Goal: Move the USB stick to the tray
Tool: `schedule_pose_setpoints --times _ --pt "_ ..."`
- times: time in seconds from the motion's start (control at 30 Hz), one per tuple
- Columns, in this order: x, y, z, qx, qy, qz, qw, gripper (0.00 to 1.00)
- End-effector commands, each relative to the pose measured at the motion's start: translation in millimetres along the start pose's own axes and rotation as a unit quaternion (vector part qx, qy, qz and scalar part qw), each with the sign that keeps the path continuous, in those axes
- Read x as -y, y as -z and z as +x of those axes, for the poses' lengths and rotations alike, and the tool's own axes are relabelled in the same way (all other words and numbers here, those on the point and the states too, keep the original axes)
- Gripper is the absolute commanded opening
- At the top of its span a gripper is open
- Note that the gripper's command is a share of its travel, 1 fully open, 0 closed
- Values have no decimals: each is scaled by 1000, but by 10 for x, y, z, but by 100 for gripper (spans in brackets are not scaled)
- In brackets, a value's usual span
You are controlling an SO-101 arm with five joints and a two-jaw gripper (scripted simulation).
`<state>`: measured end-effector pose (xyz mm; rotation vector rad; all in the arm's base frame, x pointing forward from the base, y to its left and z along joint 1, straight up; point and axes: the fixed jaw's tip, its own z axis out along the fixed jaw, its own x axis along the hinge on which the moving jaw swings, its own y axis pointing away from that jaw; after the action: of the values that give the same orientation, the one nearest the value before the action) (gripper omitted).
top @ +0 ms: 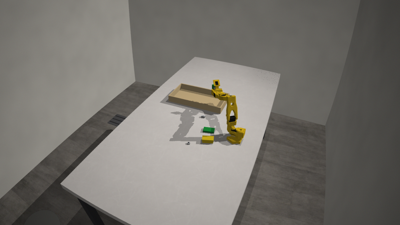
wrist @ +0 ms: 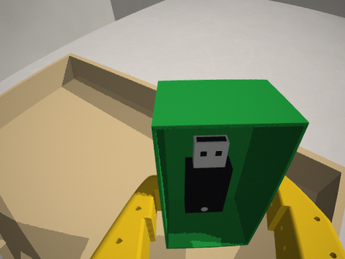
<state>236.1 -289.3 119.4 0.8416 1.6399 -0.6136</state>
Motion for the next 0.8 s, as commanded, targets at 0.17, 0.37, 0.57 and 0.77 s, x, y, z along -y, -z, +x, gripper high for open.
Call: schedule_pose_setpoints --times 0.17,0.37,0.57,0.77 --pt "39 -4 -4 27 7 4 1000 20" --pt "48 -12 92 27 9 5 1000 20" --pt "54 -14 152 28 10 5 1000 20" --pt "62 -13 236 28 11 6 1000 20"
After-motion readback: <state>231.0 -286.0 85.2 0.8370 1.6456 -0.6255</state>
